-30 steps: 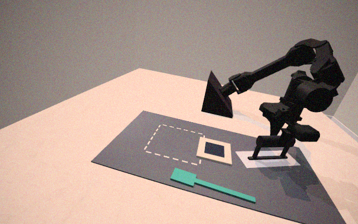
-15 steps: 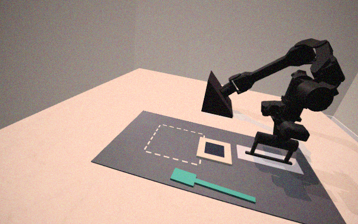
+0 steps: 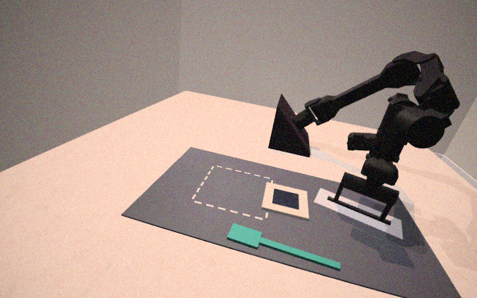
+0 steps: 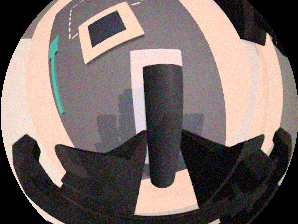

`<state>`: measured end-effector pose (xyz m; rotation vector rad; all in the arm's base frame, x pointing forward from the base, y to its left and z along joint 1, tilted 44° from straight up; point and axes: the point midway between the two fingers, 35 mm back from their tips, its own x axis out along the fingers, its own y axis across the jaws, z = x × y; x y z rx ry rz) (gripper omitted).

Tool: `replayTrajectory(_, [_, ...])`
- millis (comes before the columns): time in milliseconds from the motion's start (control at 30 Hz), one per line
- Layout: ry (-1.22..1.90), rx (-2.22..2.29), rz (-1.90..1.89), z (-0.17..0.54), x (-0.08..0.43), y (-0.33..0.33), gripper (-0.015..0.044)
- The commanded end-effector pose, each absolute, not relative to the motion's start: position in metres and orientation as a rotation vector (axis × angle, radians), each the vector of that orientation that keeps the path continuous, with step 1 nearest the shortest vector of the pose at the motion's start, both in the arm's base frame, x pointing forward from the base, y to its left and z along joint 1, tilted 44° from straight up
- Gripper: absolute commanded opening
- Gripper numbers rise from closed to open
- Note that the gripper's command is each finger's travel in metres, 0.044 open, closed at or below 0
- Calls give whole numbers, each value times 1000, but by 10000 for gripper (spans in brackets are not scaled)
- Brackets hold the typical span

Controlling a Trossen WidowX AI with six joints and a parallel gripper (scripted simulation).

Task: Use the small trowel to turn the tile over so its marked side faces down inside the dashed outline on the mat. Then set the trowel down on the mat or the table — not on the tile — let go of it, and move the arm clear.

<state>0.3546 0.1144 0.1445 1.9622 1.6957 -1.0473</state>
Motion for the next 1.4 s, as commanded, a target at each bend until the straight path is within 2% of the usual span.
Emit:
replayTrajectory(0, [1696, 1975, -1078, 144, 353, 115, 130])
replayTrajectory(167, [1696, 1975, -1078, 144, 353, 115, 261])
replayTrajectory(200, [1696, 1975, -1078, 144, 353, 115, 270])
replayTrajectory(800, [1696, 1975, -1078, 144, 353, 115, 270])
replayTrajectory(967, [1690, 1986, -1102, 174, 353, 85, 270])
replayTrajectory(1167, [1689, 1987, -1104, 176, 353, 83, 270])
replayTrajectory(1200, [1683, 1997, -1108, 175, 354, 82, 296])
replayTrajectory(1367, [1682, 1994, -1103, 183, 353, 75, 300])
